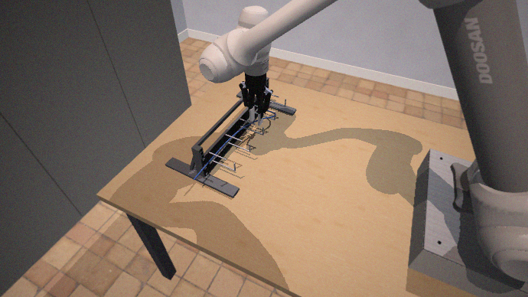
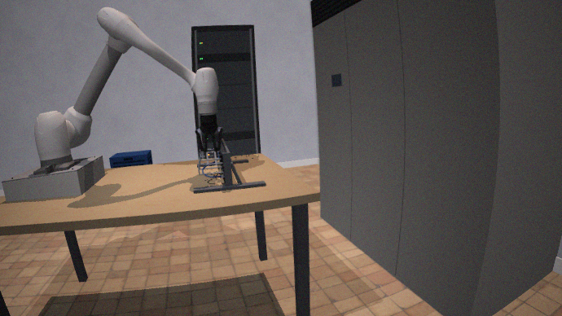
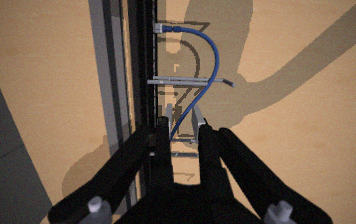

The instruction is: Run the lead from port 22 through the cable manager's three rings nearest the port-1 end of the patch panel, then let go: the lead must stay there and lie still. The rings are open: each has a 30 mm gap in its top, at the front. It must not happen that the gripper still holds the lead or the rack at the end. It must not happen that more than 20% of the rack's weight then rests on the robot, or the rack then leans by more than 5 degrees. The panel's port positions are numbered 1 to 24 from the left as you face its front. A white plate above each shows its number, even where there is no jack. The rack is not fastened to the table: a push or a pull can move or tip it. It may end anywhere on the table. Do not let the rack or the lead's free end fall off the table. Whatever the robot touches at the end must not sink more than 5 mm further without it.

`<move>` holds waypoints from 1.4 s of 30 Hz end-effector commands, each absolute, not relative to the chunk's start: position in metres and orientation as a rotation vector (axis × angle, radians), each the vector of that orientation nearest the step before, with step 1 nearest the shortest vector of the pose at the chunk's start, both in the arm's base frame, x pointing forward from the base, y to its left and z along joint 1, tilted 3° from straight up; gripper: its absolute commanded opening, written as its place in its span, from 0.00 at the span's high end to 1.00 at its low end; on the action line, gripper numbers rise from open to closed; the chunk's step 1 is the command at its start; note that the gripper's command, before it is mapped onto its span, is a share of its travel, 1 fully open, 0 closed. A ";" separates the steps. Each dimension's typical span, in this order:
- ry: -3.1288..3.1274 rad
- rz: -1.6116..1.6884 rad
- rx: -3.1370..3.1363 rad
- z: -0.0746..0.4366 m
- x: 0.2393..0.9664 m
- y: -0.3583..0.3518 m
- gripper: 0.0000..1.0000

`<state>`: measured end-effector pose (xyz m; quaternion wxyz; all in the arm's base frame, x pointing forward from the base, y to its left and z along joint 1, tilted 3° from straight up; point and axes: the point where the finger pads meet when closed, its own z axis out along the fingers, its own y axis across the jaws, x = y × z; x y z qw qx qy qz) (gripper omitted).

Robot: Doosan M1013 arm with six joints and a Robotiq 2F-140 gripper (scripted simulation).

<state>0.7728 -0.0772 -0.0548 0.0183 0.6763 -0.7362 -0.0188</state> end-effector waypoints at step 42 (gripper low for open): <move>-2.286 -0.058 2.100 -0.034 0.774 -0.077 0.80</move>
